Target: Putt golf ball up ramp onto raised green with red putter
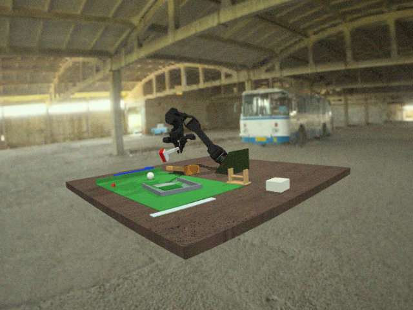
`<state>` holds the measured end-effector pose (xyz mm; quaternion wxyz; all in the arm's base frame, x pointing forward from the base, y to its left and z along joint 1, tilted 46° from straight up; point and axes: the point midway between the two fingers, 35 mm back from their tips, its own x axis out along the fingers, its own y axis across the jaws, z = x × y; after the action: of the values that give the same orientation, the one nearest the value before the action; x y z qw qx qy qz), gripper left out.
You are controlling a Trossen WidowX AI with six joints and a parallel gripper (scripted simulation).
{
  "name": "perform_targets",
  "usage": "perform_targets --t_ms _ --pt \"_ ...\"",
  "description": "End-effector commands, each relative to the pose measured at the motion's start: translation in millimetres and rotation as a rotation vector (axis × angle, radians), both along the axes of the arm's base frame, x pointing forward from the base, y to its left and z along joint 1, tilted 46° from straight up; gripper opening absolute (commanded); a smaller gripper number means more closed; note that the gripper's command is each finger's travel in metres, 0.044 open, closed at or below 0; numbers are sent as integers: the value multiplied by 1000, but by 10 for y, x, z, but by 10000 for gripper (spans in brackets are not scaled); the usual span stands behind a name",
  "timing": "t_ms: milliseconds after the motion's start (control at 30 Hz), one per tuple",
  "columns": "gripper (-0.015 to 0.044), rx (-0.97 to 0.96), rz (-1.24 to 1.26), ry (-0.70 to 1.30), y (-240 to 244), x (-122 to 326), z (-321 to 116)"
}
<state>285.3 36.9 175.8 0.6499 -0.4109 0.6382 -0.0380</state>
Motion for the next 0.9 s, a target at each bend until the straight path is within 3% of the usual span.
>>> perform_targets --t_ms 0,533,867 --pt "0 -5 -110 -106 -240 -95 234" --pt "0 -31 -489 -456 -1002 -655 893" --pt "0 -40 -516 -460 -1055 -677 894"
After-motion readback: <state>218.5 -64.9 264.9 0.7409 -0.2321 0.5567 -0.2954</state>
